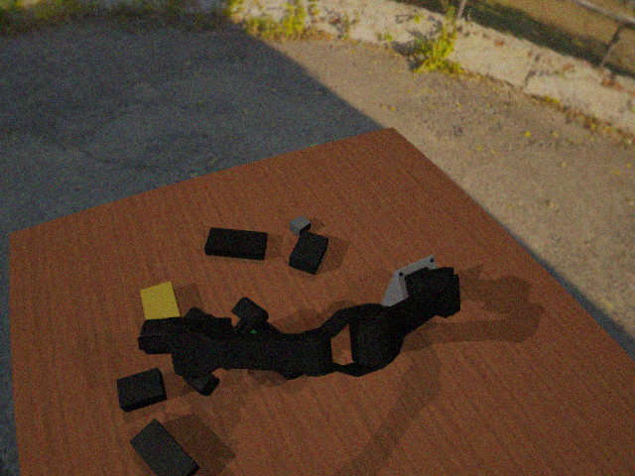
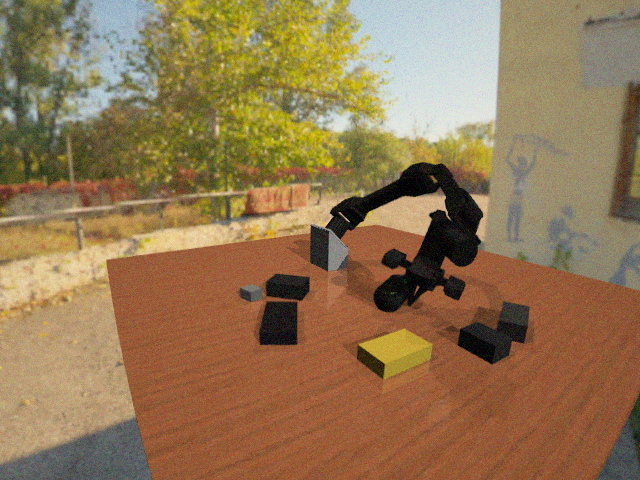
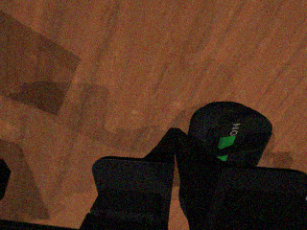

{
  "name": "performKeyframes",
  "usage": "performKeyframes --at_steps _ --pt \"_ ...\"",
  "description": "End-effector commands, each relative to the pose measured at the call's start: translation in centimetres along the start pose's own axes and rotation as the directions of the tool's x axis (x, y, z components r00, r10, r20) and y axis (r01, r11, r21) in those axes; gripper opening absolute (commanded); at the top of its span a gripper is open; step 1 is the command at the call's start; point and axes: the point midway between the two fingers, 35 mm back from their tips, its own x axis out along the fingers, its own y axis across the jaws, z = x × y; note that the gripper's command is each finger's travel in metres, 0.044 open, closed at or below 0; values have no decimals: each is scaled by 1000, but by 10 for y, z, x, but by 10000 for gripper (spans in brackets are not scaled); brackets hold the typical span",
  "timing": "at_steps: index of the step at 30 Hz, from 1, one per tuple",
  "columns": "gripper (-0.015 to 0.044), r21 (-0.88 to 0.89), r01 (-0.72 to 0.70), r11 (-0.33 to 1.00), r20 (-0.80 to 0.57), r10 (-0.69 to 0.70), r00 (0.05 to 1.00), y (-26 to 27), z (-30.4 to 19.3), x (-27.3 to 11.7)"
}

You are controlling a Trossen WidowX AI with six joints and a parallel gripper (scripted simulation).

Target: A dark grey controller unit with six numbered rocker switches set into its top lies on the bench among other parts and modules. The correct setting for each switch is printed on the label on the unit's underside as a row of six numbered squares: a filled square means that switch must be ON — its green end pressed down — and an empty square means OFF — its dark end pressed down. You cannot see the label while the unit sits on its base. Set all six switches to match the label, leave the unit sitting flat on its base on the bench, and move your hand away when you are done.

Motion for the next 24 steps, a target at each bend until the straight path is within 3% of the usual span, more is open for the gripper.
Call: performKeyframes --at_steps 1,24 --pt "0 7 1 1000 -7 -1 1000 1 -1 8" --pt "0 7 0 1000 -8 0 1000 -2 -2 18"
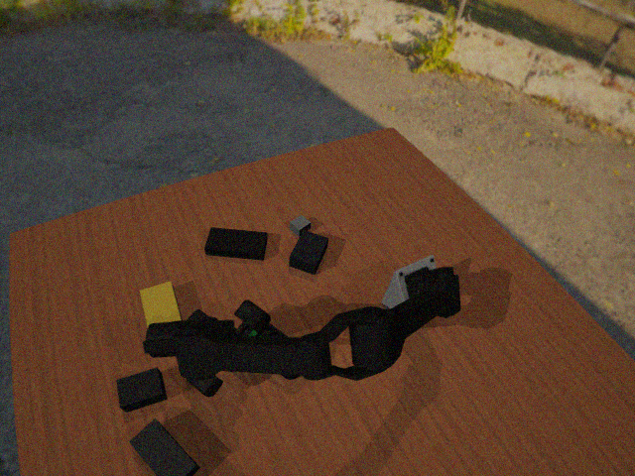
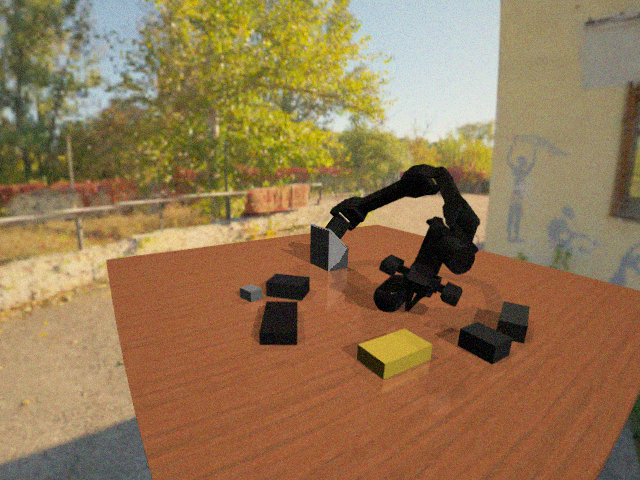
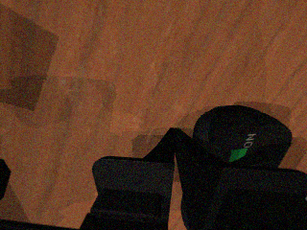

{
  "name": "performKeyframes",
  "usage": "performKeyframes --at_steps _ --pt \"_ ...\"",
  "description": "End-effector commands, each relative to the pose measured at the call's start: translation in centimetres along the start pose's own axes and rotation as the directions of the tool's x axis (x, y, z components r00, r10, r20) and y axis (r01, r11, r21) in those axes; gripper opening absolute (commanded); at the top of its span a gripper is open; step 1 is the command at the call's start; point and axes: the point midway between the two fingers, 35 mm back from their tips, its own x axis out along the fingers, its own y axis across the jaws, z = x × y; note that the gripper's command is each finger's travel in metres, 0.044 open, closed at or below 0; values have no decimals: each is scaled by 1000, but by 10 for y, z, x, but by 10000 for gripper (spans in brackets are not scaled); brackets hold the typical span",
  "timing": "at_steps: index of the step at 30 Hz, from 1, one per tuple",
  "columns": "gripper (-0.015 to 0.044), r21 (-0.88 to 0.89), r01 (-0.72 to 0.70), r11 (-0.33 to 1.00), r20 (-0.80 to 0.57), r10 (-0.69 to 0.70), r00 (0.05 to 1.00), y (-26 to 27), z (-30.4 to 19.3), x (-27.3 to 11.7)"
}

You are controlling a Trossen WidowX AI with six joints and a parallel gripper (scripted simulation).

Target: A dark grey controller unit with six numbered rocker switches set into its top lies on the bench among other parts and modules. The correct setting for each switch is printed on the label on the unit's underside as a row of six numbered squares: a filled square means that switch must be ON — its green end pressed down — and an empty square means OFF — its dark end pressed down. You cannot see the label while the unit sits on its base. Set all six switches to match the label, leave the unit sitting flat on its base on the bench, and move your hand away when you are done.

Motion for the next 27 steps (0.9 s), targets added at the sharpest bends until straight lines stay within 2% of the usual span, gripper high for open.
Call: performKeyframes --at_steps 1,27 --pt "0 4 0 1000 -4 0 1000 -2 0 2" --pt "0 5 1 1000 -4 -1 1000 -14 0 5"
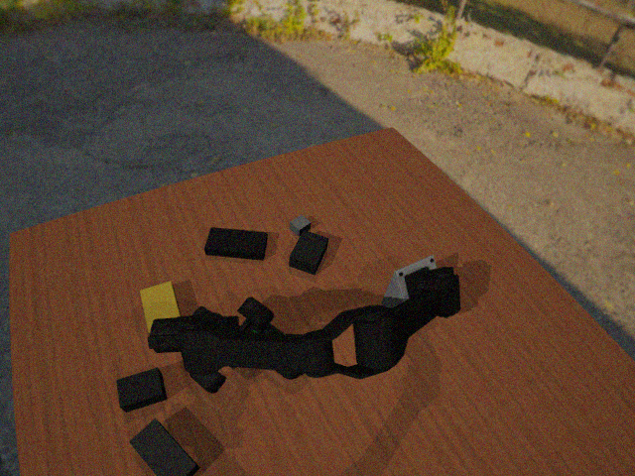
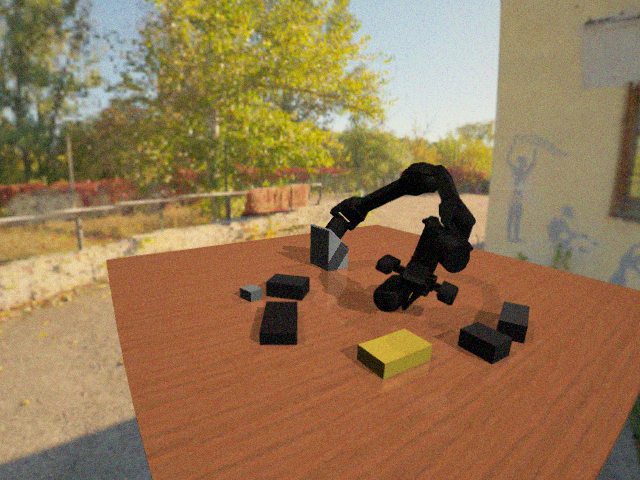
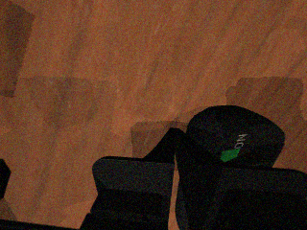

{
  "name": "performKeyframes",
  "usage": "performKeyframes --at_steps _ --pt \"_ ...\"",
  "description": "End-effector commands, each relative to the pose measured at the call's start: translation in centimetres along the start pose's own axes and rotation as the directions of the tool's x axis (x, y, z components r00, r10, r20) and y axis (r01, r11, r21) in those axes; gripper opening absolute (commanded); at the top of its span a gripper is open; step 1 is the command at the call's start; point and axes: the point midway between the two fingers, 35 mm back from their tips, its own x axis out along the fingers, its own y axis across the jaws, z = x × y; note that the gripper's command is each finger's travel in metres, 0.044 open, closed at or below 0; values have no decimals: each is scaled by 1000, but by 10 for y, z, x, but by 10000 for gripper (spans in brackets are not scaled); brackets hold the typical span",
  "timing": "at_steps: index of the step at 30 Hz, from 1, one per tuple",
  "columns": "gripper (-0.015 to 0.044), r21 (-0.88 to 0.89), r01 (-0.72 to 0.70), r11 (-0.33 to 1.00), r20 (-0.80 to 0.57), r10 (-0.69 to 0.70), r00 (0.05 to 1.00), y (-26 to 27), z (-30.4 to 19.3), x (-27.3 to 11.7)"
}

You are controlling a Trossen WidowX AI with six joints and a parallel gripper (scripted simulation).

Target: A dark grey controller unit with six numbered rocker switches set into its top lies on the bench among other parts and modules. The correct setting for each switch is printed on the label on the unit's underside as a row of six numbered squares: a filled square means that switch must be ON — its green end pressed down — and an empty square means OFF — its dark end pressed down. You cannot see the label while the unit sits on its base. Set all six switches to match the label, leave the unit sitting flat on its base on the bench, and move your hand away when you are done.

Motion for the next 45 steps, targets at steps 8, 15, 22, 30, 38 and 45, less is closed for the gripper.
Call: performKeyframes --at_steps 8,15,22,30,38,45 --pt "0 0 8 1000 -5 -8 1000 -14 1 5" --pt "0 1 8 1000 -5 -8 1000 -21 1 7" --pt "0 1 8 1000 -5 -8 1000 -26 2 9" --pt "0 1 8 1000 -5 -8 1000 -30 2 10" --pt "0 1 9 1000 -5 -9 1000 -33 2 11" --pt "0 1 9 1000 -5 -9 1000 -36 2 12"
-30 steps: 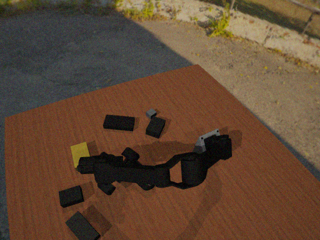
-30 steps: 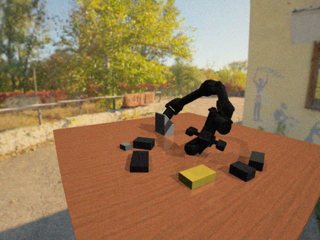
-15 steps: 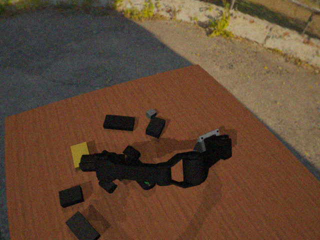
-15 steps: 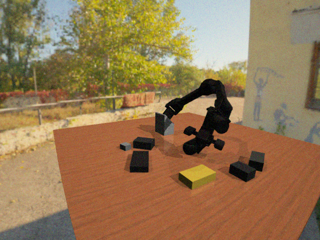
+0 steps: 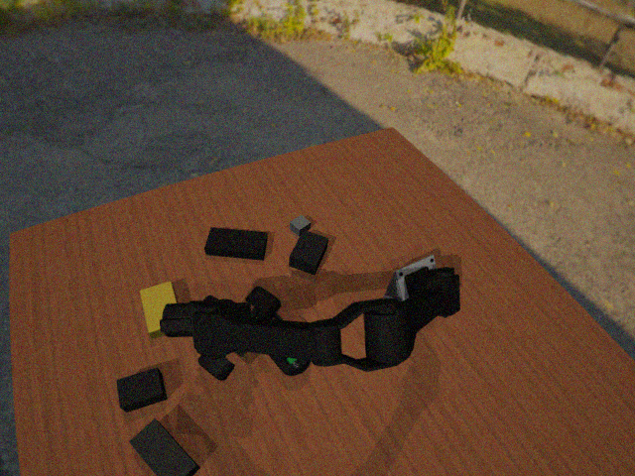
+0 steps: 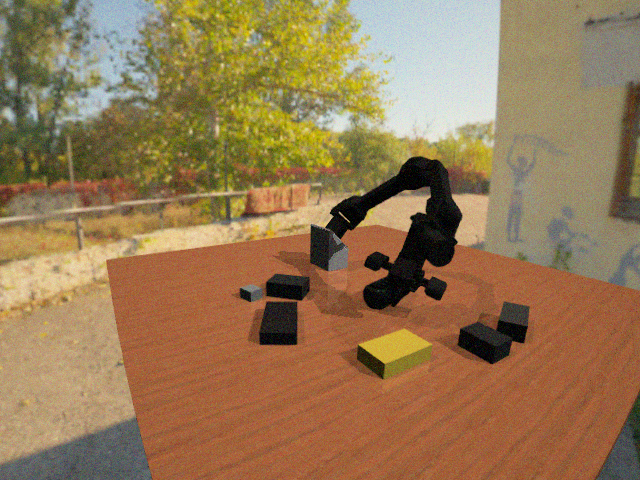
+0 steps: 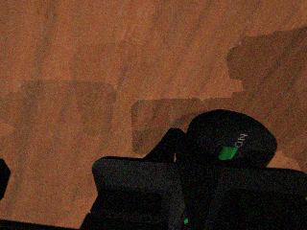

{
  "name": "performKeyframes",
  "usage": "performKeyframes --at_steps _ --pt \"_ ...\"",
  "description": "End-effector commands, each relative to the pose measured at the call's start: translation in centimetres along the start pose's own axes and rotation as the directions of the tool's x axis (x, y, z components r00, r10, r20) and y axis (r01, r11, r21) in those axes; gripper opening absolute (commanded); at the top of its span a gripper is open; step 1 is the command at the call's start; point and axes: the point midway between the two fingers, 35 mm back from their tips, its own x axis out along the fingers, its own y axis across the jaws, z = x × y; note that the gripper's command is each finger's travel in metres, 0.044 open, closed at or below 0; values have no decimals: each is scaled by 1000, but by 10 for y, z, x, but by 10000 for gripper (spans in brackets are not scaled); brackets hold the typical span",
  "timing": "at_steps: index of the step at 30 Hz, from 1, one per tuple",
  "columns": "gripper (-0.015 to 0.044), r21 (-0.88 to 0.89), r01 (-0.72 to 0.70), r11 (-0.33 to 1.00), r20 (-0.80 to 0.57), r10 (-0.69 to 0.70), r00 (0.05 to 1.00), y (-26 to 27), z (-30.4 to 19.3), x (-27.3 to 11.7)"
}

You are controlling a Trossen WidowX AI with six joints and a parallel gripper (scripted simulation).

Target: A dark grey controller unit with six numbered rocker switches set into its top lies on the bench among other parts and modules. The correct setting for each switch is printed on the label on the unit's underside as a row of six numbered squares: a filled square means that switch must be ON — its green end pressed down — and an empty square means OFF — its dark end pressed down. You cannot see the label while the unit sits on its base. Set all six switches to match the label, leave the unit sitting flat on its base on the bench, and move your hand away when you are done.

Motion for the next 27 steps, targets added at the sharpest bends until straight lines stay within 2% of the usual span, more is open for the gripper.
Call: performKeyframes --at_steps 1,27 --pt "0 9 22 1000 -17 -22 1000 -9 -2 7" --pt "0 9 23 1000 -17 -23 1000 -20 -4 10"
